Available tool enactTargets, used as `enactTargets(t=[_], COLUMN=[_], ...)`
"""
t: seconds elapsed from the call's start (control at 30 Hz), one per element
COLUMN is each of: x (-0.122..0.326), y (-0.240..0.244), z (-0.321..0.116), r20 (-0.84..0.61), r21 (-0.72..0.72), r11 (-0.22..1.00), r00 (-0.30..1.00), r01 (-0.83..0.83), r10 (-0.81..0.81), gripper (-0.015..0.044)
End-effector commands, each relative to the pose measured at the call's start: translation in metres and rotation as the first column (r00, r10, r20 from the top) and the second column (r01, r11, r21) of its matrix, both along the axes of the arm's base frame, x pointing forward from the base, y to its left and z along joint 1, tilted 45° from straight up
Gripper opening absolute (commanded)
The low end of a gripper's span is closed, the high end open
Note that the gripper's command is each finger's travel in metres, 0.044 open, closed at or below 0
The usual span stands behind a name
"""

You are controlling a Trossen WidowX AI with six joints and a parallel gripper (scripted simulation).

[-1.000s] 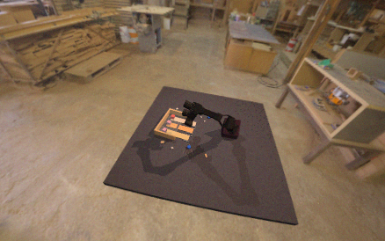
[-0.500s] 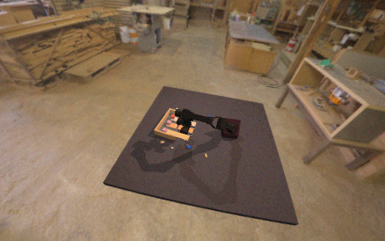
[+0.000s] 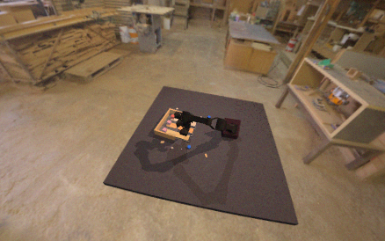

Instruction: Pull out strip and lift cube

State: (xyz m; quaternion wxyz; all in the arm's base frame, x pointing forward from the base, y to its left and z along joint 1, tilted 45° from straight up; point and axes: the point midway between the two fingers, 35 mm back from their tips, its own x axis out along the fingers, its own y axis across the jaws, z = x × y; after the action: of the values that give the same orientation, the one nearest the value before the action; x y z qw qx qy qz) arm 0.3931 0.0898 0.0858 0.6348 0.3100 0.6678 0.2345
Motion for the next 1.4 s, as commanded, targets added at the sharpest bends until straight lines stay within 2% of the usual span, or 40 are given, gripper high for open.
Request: enactTargets(t=[0.0, 0.83, 1.37], x=[-0.001, -0.002, -0.002], y=[0.006, 0.037, 0.038], z=[-0.008, -0.034, -0.035], r20=[-0.011, -0.011, -0.011], r21=[-0.005, -0.001, -0.001], r11=[1.000, 1.000, 1.000], r00=[1.000, 1.000, 1.000], r01=[0.001, 0.000, 0.000], r10=[-0.001, 0.000, 0.000], gripper=[0.0000, 0.0000, 0.0000])
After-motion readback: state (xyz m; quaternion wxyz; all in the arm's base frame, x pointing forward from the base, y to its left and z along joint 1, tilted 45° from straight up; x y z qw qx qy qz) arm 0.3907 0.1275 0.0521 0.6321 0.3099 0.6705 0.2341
